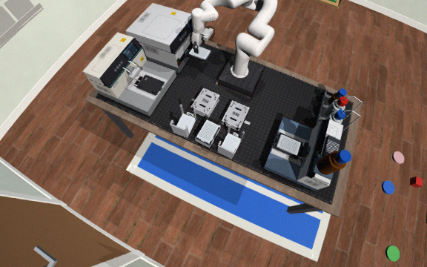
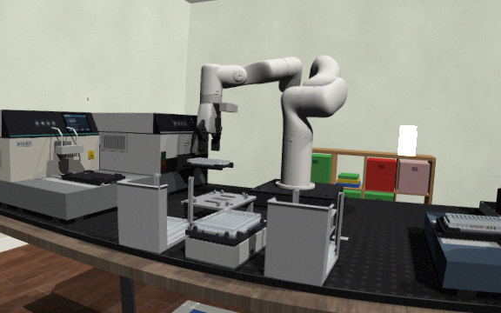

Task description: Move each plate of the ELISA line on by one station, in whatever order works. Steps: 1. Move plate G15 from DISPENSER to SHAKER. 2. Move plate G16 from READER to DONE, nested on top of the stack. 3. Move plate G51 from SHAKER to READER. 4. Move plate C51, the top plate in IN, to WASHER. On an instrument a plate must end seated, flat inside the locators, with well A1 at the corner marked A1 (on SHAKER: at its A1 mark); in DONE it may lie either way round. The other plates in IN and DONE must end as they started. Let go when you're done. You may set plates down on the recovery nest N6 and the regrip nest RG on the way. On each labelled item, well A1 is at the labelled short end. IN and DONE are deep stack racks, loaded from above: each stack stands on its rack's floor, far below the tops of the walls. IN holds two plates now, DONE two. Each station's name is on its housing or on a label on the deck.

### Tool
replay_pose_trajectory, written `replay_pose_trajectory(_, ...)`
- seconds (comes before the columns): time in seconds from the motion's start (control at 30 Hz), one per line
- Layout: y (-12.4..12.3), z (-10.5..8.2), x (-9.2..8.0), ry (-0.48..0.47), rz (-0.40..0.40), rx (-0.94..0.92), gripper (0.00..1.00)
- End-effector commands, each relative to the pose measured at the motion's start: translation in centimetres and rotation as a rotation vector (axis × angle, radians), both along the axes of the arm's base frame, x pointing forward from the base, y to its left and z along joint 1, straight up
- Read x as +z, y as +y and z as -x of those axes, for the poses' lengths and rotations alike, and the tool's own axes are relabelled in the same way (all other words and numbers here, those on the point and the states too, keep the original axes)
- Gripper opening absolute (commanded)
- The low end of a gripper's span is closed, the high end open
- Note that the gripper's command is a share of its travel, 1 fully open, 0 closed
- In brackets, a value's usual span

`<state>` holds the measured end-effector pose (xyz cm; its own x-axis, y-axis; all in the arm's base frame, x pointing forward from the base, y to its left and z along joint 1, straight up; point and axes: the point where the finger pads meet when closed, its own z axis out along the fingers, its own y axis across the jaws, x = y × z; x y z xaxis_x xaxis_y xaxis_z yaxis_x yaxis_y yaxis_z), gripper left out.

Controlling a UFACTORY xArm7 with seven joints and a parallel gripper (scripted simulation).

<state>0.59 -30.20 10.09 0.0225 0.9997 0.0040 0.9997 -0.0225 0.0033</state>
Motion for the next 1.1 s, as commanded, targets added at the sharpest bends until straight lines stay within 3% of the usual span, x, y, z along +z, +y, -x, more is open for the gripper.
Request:
replay_pose_trajectory(0.0,-0.1,0.0,-0.2,0.000,0.003,0.000,1.00)
replay_pose_trajectory(0.6,-0.1,0.0,-0.2,0.000,0.003,0.000,1.00)
replay_pose_trajectory(1.07,-0.1,0.0,-1.8,0.000,0.003,0.000,1.00)
